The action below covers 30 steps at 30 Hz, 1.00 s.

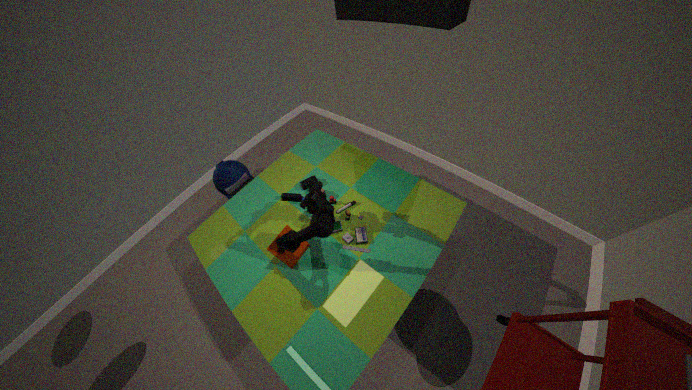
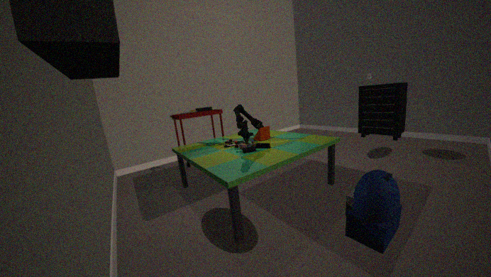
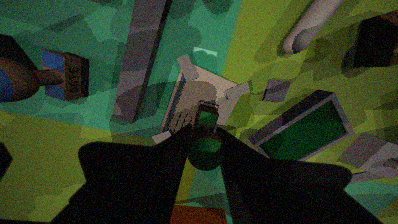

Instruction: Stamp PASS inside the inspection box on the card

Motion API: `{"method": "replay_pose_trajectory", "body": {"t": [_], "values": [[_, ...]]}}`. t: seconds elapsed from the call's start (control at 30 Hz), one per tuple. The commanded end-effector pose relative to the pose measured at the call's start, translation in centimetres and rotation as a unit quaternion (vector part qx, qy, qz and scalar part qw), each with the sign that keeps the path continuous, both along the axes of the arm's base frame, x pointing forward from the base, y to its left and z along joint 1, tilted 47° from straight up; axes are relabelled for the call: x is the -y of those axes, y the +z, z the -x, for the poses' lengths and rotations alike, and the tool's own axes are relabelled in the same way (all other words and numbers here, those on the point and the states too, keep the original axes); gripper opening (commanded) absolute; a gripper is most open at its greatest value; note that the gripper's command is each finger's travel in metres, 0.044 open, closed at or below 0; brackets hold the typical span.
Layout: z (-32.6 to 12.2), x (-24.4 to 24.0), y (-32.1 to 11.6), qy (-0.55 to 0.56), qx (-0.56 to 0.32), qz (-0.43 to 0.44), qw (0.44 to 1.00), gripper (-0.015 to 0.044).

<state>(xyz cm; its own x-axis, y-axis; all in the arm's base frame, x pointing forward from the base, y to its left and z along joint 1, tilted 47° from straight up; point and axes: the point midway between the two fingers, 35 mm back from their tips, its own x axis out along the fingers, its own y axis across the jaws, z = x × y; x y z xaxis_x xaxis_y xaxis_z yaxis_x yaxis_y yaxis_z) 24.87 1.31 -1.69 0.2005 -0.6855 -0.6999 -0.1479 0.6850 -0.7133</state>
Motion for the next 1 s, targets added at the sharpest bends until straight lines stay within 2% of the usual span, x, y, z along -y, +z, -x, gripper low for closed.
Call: {"method": "replay_pose_trajectory", "body": {"t": [0.0, 0.97], "values": [[-0.03, 0.1, -0.03, 0.002, -0.001, 0.003, 1.0, 0.0], [-0.09, 0.29, -0.22, 0.002, -0.001, 0.003, 1.0, 0.0]]}}
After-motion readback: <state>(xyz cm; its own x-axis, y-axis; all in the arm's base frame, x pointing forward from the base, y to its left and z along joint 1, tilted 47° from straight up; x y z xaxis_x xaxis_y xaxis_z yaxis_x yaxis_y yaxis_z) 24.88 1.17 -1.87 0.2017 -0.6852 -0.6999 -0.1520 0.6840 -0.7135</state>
